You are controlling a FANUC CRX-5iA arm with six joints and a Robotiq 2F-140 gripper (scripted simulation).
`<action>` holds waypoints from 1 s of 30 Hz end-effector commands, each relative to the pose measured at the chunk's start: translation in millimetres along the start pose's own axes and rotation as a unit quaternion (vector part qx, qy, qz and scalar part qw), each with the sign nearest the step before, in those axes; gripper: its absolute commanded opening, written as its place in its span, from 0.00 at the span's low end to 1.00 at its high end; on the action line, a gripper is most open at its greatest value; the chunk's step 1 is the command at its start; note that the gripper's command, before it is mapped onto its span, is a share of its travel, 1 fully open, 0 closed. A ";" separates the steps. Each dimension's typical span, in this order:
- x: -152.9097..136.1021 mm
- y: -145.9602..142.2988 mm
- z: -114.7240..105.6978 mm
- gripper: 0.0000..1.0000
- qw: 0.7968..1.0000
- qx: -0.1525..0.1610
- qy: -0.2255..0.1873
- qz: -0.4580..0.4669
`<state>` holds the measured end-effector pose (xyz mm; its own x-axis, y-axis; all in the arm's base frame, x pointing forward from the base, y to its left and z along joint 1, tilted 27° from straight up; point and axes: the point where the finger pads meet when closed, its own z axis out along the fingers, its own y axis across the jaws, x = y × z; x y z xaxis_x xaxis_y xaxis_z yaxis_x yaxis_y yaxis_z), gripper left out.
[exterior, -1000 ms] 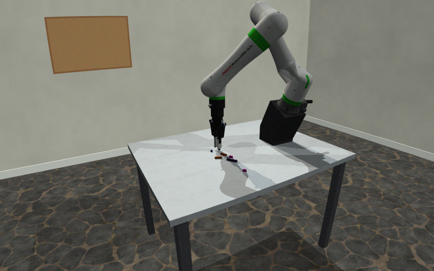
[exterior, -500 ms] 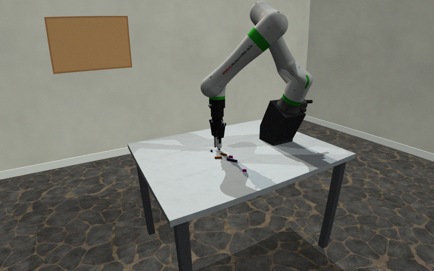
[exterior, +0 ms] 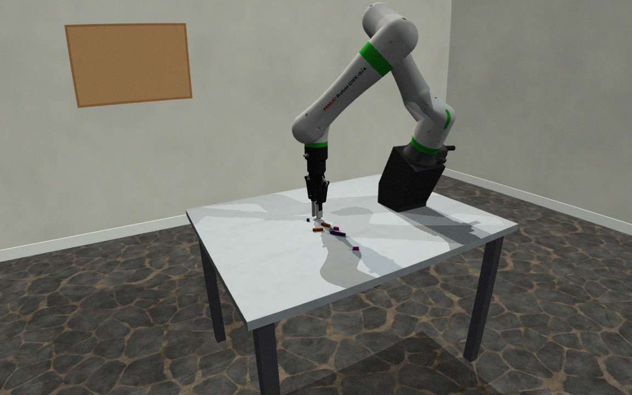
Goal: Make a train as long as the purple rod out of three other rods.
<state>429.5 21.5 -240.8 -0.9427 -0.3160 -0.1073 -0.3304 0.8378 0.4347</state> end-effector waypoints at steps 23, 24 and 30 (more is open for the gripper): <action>-0.1 -0.2 9.6 0.15 1.000 0.000 0.000 0.000; -0.1 -0.2 9.6 0.15 1.000 0.000 0.000 0.000; -0.1 -0.2 9.6 0.15 1.000 0.000 0.000 0.000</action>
